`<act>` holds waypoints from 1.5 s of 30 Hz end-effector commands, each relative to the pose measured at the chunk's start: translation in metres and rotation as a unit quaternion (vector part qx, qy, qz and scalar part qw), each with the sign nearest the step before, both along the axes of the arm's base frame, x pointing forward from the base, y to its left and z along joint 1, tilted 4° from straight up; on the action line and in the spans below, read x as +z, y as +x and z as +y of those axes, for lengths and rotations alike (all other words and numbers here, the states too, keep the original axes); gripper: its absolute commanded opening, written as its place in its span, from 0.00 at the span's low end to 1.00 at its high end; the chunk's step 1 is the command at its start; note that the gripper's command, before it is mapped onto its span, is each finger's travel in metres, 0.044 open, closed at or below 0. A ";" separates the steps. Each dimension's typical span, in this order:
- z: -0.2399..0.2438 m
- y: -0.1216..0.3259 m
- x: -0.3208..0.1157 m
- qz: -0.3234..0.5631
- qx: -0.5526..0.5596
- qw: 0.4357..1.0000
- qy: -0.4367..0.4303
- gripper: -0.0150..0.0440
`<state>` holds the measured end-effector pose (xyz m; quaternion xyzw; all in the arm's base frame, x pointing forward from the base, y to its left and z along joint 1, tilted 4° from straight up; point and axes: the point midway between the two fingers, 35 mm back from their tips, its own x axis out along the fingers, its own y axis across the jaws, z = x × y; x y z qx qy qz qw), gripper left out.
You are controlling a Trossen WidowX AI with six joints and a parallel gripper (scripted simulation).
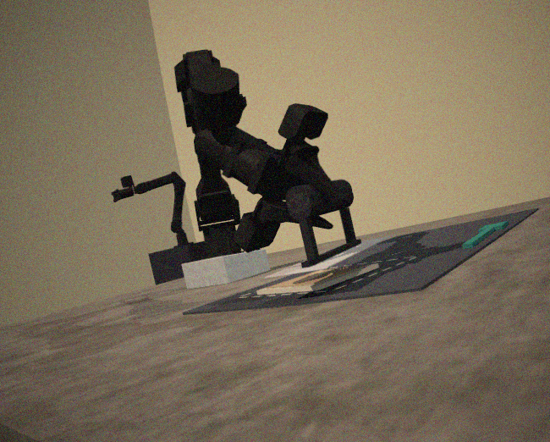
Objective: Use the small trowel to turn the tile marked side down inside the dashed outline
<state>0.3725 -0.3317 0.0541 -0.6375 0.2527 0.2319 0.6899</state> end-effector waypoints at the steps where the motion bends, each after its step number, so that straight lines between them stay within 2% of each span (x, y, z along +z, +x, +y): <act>1: 0.039 0.025 0.012 -0.012 0.045 0.999 -0.006 0.25; 12: 0.149 0.066 0.018 -0.020 0.161 0.987 -0.009 0.25; 22: 0.252 0.078 0.024 -0.028 0.262 0.965 -0.008 0.25; 40: 0.424 0.042 0.029 -0.043 0.442 0.896 -0.006 0.25; 45: 0.454 0.027 0.030 -0.046 0.475 0.879 -0.006 0.25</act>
